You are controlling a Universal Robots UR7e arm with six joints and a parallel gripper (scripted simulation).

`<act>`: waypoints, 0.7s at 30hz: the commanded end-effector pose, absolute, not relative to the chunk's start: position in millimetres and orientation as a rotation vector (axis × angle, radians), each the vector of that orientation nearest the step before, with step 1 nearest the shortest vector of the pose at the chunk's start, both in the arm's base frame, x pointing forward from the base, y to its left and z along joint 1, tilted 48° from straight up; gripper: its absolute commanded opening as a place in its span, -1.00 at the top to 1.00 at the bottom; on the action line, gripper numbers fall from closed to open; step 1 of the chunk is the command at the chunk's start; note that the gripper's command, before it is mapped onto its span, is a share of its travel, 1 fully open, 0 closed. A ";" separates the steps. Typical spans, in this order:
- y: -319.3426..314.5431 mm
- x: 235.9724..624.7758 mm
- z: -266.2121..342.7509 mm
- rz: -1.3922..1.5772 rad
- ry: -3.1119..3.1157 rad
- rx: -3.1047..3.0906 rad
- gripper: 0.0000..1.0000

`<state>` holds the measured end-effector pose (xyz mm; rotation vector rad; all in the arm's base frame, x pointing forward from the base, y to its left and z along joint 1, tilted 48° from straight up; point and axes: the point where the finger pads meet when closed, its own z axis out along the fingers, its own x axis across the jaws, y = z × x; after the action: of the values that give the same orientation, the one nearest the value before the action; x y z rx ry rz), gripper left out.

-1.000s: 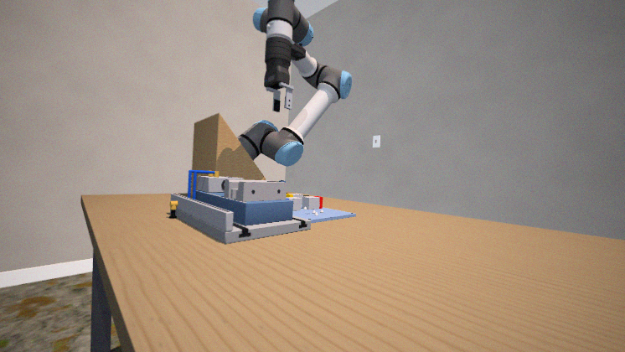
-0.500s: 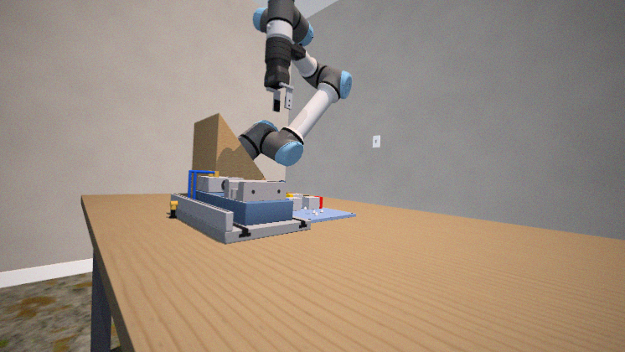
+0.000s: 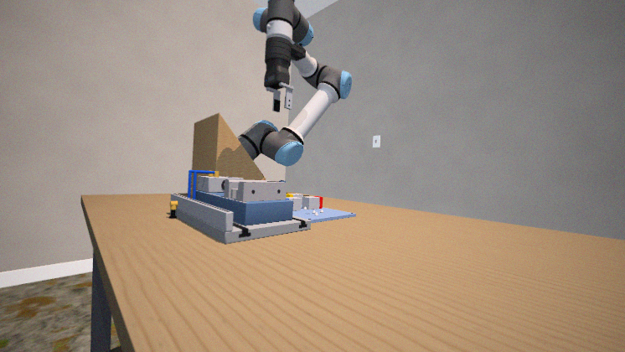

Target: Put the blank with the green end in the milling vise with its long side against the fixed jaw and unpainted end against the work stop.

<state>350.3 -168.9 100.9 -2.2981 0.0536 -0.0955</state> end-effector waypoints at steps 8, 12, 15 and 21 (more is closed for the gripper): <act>-131.6 355.0 68.6 -0.096 0.054 -2.299 -1.00; -131.6 355.0 68.6 -0.096 0.054 -2.299 -1.00; -131.6 355.0 68.6 -0.096 0.054 -2.299 -1.00; -114.1 357.1 53.7 -0.096 0.054 -2.299 -1.00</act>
<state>355.0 -129.8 67.4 -2.2982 0.0534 -0.0956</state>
